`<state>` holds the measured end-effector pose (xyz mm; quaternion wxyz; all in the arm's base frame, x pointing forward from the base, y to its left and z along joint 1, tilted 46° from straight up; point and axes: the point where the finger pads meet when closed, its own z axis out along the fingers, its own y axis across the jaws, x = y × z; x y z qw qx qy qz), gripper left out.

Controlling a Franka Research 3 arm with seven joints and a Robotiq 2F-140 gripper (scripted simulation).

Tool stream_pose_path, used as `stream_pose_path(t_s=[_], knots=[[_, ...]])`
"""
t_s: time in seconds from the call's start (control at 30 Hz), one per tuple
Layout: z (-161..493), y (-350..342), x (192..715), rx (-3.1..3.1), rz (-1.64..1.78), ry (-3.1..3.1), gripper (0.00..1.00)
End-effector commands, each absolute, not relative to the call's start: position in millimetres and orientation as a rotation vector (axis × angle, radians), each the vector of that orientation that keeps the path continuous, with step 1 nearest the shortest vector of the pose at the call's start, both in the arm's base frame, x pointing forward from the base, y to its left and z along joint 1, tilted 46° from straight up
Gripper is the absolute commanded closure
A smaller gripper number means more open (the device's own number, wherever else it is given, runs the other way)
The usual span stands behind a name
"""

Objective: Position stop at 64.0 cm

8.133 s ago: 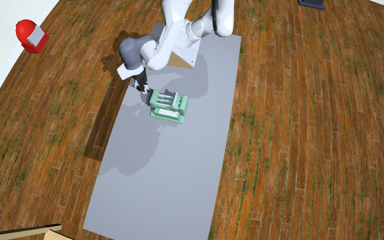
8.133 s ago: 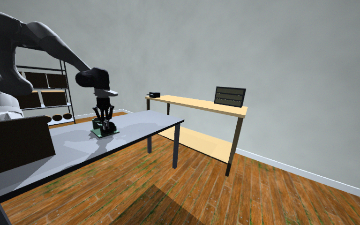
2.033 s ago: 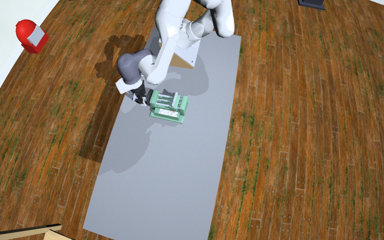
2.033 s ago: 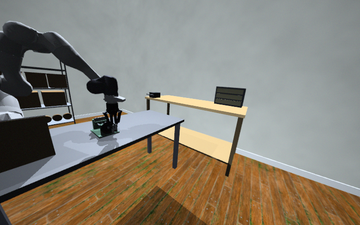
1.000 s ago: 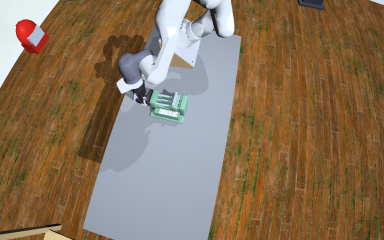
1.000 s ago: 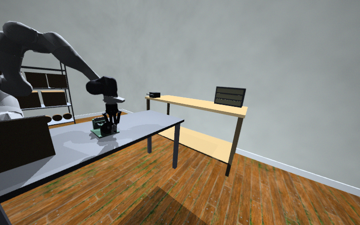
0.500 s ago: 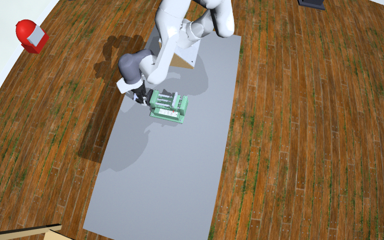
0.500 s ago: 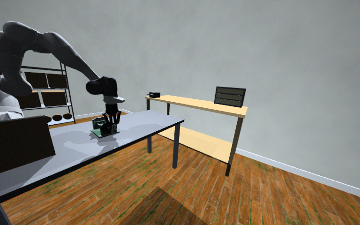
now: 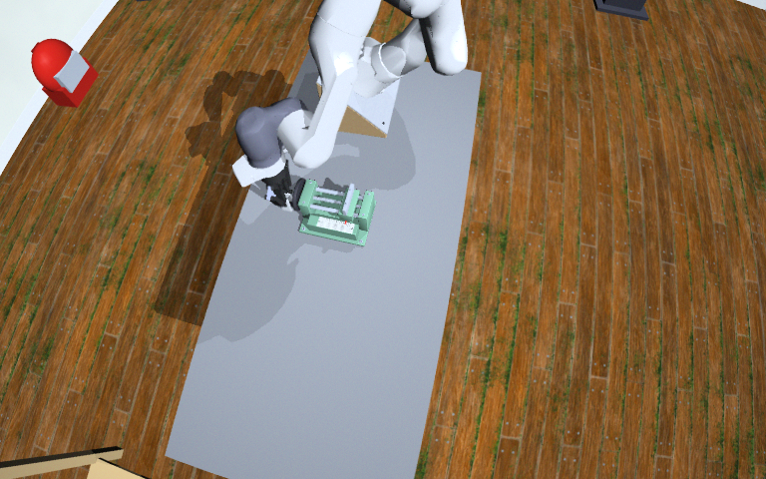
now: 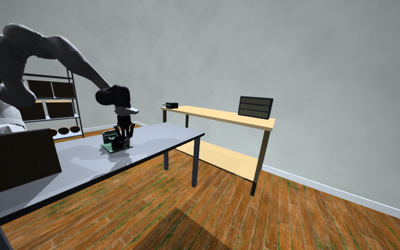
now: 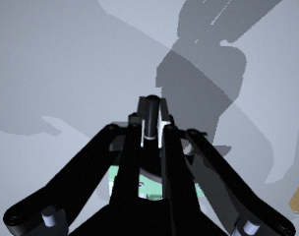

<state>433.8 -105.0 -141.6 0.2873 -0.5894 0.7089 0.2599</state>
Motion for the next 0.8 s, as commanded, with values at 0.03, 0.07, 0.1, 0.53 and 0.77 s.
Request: stream_pose_path(t_s=[0.03, 0.07, 0.1, 0.53, 0.77], knots=[[-144.1, -103.6, 432.1, -1.578, 0.694, 1.892, 0.96], [-144.1, -103.6, 432.1, -1.578, 0.694, 1.892, 0.96], [-144.2, -103.6, 432.1, -1.578, 0.694, 1.892, 0.96], [-144.5, -103.1, 431.4, -1.578, 0.694, 1.892, 0.96], [-145.1, -102.4, 430.5, -1.578, 0.694, 1.892, 0.96]])
